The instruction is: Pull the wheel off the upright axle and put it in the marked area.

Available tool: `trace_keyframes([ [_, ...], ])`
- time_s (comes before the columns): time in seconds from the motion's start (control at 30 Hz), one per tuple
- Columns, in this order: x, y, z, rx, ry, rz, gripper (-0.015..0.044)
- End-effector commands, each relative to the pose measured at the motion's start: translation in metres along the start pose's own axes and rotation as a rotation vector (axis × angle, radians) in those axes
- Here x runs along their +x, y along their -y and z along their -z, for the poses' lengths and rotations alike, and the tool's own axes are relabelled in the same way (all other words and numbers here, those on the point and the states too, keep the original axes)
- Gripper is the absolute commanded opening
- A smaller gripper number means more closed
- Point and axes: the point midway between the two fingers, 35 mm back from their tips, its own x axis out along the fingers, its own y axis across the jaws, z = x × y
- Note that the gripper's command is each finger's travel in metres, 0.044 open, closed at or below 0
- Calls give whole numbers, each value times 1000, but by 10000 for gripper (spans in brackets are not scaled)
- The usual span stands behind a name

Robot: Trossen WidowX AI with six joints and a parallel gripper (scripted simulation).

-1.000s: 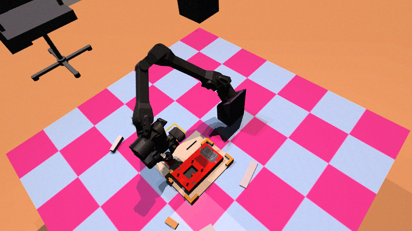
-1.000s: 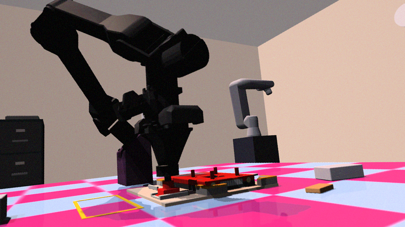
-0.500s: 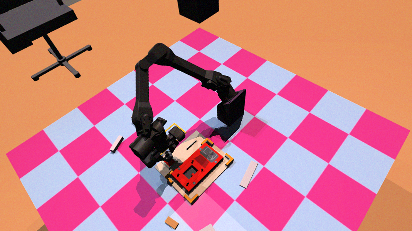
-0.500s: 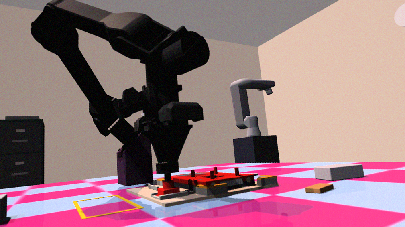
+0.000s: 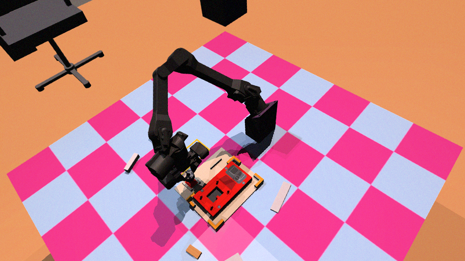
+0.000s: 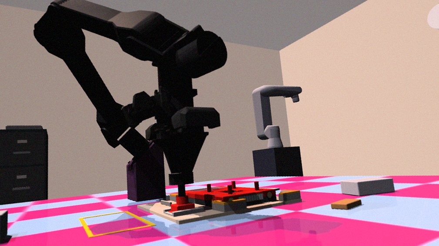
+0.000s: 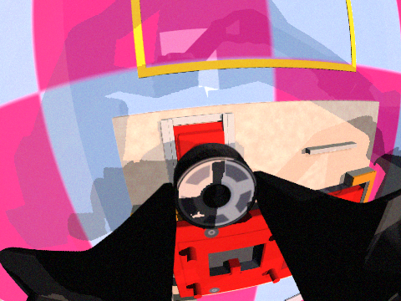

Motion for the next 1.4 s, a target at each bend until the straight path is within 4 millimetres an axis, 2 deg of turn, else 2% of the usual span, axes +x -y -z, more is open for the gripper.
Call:
trace_keyframes([
  [0.0,-3,0,1,1,-2,-2,0],
  [1.27,-15,0,1,-1,0,-6,0],
  [1.37,-21,0,1,-1,-1,-6,0],
])
